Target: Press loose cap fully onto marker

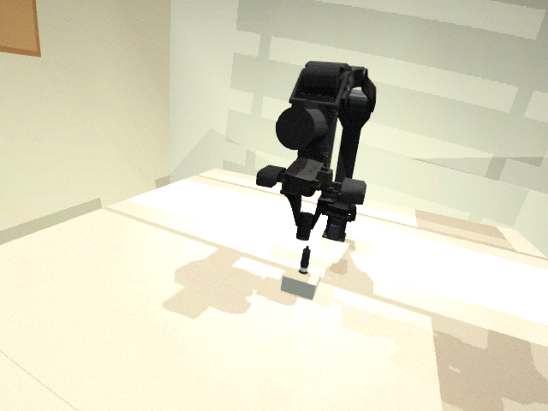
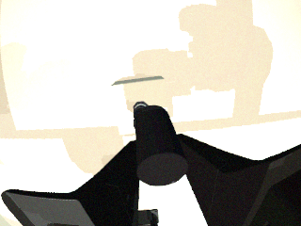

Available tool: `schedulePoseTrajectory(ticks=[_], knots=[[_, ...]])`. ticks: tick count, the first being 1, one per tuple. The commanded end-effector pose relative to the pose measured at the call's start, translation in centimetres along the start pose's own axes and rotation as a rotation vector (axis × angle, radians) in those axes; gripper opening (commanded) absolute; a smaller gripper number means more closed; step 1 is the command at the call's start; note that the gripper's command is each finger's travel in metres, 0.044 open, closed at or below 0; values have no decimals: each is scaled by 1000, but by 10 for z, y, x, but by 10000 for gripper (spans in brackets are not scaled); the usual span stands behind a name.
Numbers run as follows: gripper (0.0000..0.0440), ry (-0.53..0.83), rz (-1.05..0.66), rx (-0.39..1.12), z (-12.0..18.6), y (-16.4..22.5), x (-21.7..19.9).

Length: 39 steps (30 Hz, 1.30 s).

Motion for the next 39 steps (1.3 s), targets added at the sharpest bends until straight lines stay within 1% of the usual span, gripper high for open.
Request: schedulePoseTrajectory(ticks=[1, 9, 23, 39], knots=[[0, -8, -3, 11, 3, -1, 8], [0, -17, -10, 45, 2, 2, 14], [0, -35, -38, 99, -21, 4, 12], [0, -67, -23, 132, -60, 4, 10]])
Point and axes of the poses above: the point midway between the two fingers, 35 mm back from their tips, its own z axis back along the fingers, its own x axis across the jaws, y = z × x, the point moved 5 cm from there along z, back along the fingers, and after that the axes turned 12 degrees about z, right-handed, at the moved point
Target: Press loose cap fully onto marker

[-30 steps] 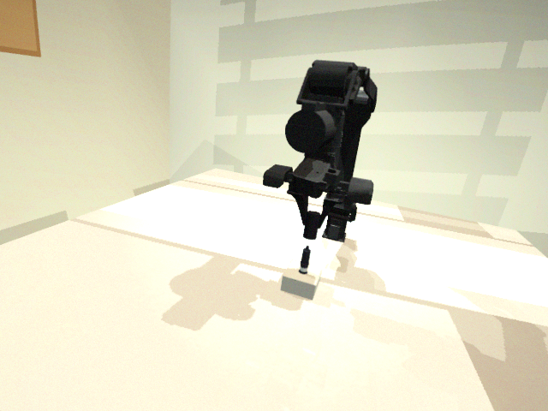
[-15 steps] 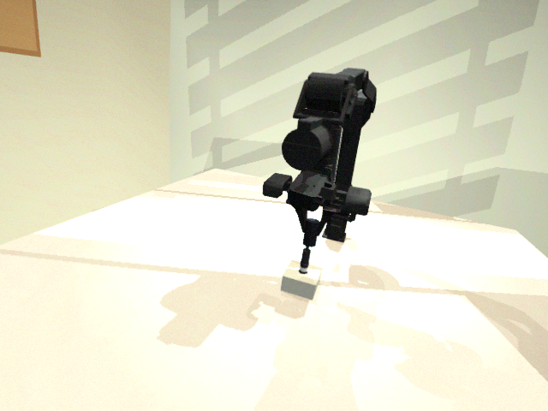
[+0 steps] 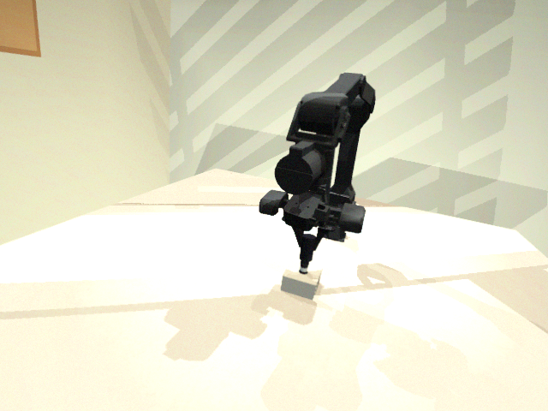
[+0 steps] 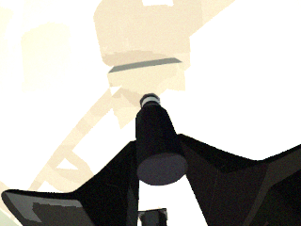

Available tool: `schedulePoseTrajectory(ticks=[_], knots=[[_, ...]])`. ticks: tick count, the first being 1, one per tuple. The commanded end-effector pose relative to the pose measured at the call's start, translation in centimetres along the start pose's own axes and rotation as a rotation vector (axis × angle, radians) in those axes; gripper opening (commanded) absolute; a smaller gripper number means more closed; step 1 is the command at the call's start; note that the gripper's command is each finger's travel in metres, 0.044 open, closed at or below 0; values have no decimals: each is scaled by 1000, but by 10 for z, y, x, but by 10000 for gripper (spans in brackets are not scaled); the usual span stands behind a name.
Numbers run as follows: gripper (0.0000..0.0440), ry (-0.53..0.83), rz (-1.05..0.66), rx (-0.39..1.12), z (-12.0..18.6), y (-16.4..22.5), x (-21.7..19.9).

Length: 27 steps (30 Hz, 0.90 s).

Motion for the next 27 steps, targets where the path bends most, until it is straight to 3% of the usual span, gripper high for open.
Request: schedulePoseTrajectory(ticks=[1, 4, 7, 20, 27], knots=[[0, -21, 13, 22, -13, 1, 1], [1, -22, 22, 25, -20, 1, 0], [80, -21, 27, 41, -27, 2, -1], [154, -44, 31, 77, -30, 12, 3], [321, -53, 38, 71, -26, 21, 7]])
Point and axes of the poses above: the point midway between the two fingers, 35 mm back from their tips, its own z axis back along the fingers, its own x axis across the jaws, y = z × x, the point moved 5 cm from there along z, back along the fingers, and after that the axes turned 12 degrees about z, right-handed, at the moved point
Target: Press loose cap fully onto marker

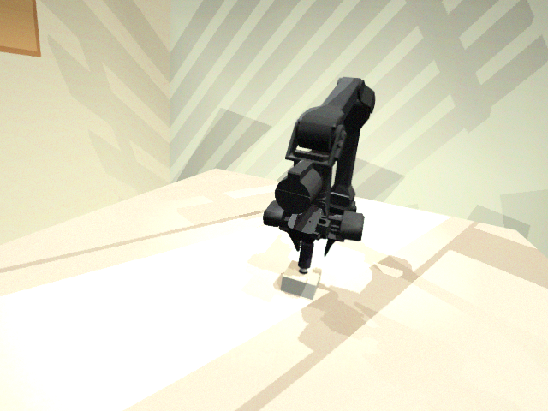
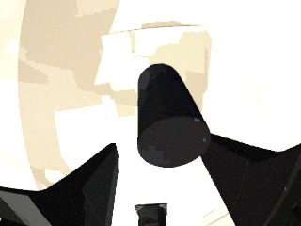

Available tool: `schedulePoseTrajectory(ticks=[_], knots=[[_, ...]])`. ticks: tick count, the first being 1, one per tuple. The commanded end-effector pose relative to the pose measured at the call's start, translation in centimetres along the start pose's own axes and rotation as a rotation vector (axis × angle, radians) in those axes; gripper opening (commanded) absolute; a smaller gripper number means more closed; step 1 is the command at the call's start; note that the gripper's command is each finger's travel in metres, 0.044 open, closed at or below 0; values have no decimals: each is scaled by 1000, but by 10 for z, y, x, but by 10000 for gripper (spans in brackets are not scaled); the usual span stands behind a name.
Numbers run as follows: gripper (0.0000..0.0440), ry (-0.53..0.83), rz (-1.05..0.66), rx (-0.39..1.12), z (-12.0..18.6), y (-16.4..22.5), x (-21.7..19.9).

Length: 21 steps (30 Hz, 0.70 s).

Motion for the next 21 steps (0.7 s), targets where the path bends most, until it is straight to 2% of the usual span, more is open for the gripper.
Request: schedulePoseTrajectory(ticks=[1, 5, 21], knots=[[346, -4, 9, -8, 1, 5, 2], [440, 3, 13, -32, 3, 7, 3], [440, 54, 26, -197, 47, 9, 5]])
Point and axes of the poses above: the point midway between the two fingers, 35 mm back from their tips, its own z axis back along the fingers, its own x axis across the jaws, y = z × x, the point moved 5 cm from there along z, back along the fingers, and after that the axes turned 12 degrees about z, right-handed, at the moved point
